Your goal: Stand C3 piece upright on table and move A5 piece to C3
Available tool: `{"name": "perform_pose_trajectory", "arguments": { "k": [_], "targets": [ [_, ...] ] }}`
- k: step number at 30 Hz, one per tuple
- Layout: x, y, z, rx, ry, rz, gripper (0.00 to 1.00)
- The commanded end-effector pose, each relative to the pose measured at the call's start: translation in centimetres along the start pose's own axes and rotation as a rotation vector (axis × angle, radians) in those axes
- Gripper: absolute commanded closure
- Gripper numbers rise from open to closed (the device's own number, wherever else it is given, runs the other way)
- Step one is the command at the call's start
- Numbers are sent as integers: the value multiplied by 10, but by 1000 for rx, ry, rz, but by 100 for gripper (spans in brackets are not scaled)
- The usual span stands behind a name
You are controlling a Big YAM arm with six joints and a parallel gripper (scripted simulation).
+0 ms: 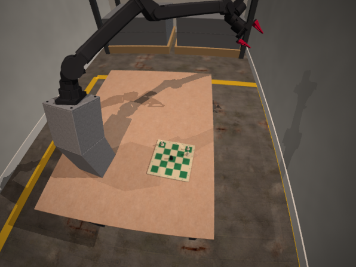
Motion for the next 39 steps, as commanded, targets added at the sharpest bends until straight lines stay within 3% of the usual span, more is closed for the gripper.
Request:
{"name": "perform_pose_trajectory", "arguments": {
  "k": [1,17,18,20,24,29,30,34,35,39],
  "targets": [
    [-10,-6,4,-3,12,13,0],
    [-10,-6,4,-3,12,13,0],
    [-33,-19,8,-18,51,49,0],
    [-25,-11,11,-9,49,34,0],
    [-38,-10,26,-13,93,40,0],
    [-7,29,40,-16,142,-27,0],
    [19,50,36,0,119,-57,0],
    [20,54,42,-5,143,-68,0],
    [2,41,53,-23,185,-57,0],
    [47,85,87,-22,289,-159,0]
  ]
}}
Point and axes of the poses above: the point where the finger pads meet when closed, its own y axis out along the fingers, its own x axis across the jaws, z = x × y, the point moved 7 cm from there along -y, back along the fingers, and after that the axes turned 8 degrees about y, right-handed, at the moved point
